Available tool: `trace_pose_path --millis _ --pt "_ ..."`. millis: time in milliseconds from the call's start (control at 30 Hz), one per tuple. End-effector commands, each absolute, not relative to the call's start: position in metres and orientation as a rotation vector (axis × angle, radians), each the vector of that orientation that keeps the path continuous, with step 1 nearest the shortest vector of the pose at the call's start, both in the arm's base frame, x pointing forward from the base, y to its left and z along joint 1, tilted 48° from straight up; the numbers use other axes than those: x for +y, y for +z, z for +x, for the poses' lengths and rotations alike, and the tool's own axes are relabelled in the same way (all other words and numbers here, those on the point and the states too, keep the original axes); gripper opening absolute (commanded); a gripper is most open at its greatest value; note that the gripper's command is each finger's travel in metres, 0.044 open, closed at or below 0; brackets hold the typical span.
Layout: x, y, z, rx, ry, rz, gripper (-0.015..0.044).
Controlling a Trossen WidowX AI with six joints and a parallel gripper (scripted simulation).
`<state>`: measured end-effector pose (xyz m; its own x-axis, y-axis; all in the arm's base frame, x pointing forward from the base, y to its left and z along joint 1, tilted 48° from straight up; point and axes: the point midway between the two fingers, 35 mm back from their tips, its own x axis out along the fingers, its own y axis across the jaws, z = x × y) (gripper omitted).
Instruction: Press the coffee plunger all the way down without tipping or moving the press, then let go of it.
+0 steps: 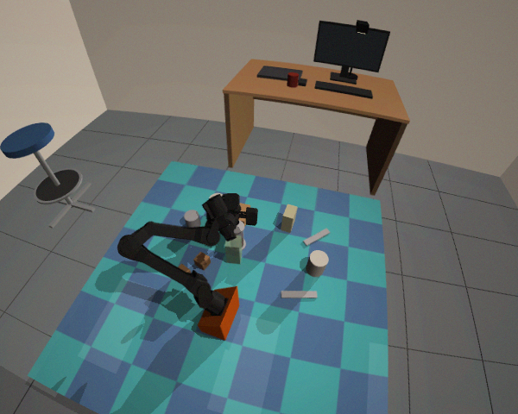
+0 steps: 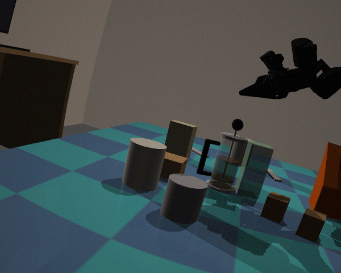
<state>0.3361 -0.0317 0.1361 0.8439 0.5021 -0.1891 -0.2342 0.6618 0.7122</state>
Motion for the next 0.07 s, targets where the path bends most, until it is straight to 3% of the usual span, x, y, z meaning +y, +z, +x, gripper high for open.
trace_pose_path --millis 0,33 --pt "-0.0331 0.1370 0.3327 0.393 0.431 0.738 0.0440" --pt "-0.0331 0.1370 0.3327 0.393 0.431 0.738 0.0440"
